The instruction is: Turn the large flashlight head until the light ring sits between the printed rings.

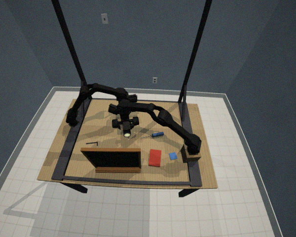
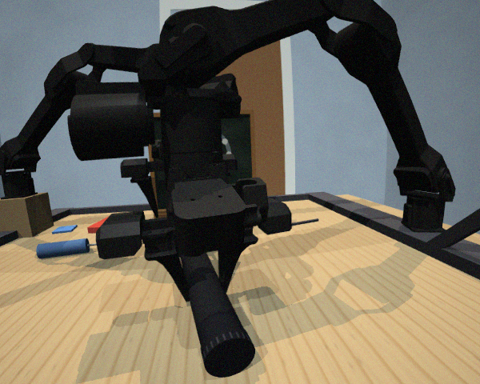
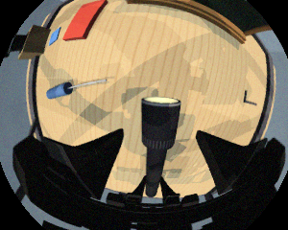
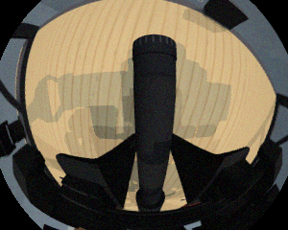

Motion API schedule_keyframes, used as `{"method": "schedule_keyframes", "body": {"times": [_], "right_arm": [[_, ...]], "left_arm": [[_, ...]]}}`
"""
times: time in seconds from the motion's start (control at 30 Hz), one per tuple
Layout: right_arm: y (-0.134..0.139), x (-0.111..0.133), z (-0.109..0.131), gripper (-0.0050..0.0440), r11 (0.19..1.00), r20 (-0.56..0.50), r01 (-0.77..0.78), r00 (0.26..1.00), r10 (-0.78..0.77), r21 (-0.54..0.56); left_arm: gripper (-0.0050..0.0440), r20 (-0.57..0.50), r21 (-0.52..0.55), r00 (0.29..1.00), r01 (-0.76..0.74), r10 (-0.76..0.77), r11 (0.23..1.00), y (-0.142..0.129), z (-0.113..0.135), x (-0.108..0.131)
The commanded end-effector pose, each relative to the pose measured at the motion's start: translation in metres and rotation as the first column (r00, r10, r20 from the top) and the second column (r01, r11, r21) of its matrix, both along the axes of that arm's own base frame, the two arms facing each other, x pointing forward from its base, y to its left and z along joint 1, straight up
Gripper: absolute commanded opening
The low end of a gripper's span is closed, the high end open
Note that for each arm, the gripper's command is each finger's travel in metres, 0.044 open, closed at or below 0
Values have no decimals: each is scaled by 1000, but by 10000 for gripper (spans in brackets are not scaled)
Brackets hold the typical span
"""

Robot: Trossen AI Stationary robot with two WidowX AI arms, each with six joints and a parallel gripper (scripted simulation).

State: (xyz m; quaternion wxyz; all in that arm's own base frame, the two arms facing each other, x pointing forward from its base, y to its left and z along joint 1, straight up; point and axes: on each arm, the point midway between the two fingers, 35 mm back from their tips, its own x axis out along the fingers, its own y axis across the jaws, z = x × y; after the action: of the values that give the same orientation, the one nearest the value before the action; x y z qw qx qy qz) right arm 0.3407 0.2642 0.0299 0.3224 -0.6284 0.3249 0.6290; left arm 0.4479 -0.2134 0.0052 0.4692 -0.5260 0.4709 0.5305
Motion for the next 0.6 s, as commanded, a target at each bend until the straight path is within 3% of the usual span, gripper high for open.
{"method": "schedule_keyframes", "body": {"times": [0.0,0.57], "right_arm": [[3,3,12,130,1000,21,-3,1000,3,22],[3,3,12,130,1000,21,-3,1000,3,22]], "left_arm": [[440,48,-25,999,3,-1,1000,-3,20,8],[440,44,-23,999,1,0,1000,-2,-1,7]]}}
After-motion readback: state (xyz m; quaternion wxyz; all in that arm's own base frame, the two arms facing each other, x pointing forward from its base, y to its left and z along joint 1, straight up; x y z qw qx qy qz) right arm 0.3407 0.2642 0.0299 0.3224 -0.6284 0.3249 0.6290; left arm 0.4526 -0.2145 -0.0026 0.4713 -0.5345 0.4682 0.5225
